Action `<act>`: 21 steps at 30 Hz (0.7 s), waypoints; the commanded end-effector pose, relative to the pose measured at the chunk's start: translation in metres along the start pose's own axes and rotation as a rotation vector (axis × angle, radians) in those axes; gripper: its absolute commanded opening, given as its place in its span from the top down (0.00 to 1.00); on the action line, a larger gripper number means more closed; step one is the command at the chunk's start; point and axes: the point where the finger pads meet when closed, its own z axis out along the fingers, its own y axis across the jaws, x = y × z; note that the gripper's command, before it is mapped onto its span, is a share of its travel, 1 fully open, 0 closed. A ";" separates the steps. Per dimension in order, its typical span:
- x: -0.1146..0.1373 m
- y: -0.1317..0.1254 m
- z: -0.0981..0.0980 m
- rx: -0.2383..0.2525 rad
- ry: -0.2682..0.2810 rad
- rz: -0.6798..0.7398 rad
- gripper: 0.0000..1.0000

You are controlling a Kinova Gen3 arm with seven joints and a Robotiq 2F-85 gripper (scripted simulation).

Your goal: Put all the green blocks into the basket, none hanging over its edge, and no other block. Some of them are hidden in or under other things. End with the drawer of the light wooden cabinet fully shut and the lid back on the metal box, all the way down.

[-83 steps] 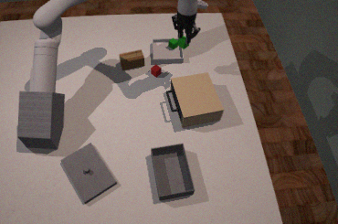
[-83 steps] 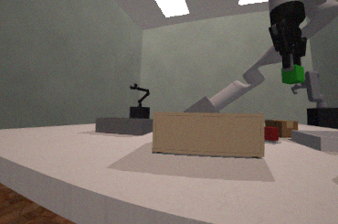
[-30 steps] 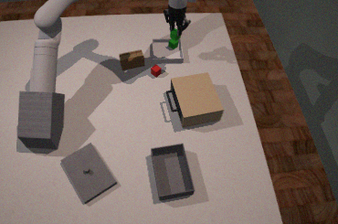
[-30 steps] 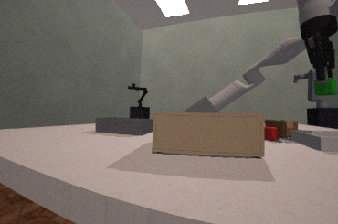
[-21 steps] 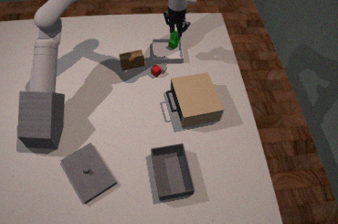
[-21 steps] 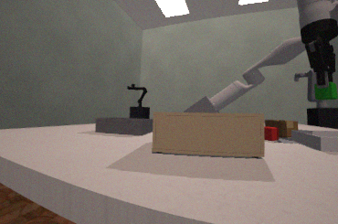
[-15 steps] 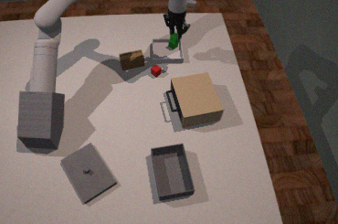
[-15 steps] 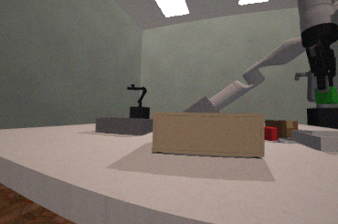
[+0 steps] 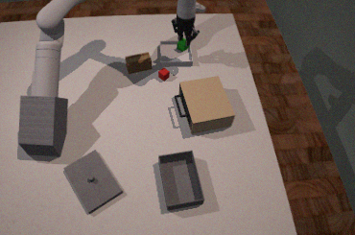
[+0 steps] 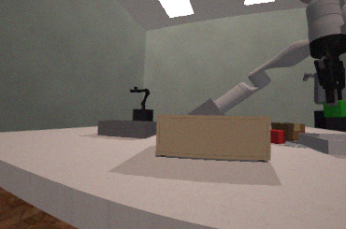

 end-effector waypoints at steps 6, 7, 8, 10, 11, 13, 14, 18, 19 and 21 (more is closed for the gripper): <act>0.000 0.001 0.011 -0.002 0.001 0.000 0.90; 0.000 0.001 0.013 -0.002 0.001 0.000 0.90; 0.000 0.001 0.015 -0.002 0.001 0.000 0.90; 0.000 0.001 0.019 -0.002 0.001 0.000 0.90; 0.000 0.001 0.021 -0.002 0.001 0.000 0.90; 0.000 0.001 0.025 -0.002 0.001 0.000 0.90; 0.000 0.001 0.026 -0.002 0.001 0.000 0.90; 0.001 0.001 0.034 -0.002 0.001 0.000 0.90; 0.001 0.001 0.035 -0.002 0.001 0.000 0.90; 0.001 0.001 0.037 -0.002 0.001 0.000 0.90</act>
